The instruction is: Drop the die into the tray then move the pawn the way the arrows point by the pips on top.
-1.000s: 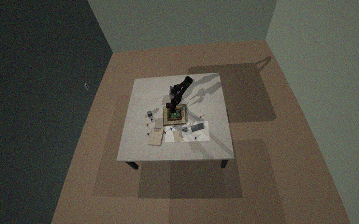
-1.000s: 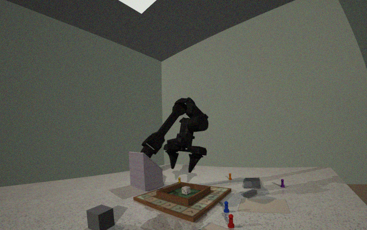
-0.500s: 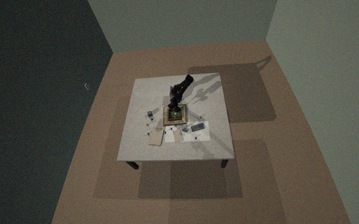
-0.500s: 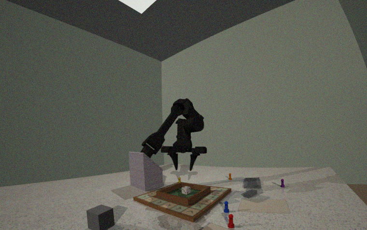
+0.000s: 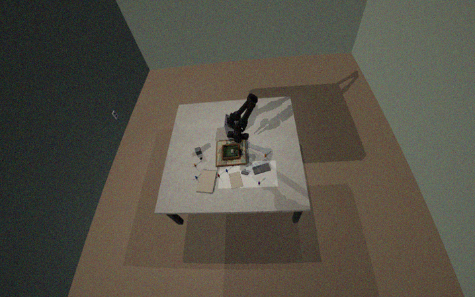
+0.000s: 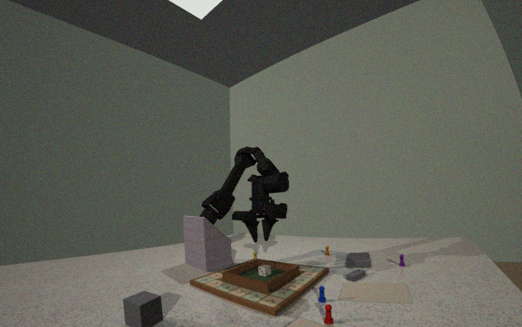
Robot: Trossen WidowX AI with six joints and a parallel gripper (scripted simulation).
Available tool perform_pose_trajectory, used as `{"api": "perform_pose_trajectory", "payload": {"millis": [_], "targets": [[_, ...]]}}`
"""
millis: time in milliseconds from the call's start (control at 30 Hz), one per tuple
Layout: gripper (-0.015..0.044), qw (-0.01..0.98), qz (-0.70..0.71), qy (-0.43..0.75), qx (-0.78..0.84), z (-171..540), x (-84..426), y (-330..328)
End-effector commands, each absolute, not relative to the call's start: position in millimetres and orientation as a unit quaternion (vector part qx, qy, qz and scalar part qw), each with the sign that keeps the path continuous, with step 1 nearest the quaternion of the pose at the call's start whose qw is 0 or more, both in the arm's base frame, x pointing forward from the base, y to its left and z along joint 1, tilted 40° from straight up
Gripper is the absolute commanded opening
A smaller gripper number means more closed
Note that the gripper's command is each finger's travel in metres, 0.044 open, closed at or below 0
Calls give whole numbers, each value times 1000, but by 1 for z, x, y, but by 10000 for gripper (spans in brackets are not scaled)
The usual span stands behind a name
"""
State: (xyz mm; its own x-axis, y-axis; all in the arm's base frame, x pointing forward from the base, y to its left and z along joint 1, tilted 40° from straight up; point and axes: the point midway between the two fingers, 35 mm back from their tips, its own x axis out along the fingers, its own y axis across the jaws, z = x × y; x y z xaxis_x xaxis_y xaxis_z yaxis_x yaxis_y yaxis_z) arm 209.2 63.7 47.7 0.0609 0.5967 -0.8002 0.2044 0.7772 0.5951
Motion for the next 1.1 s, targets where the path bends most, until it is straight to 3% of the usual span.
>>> {"api": "perform_pose_trajectory", "payload": {"millis": [0, 1067], "targets": [[200, 728, 434, 530, 12, 51, 158, 99], [200, 728, 434, 531, 12, 31, 159, 112]]}}
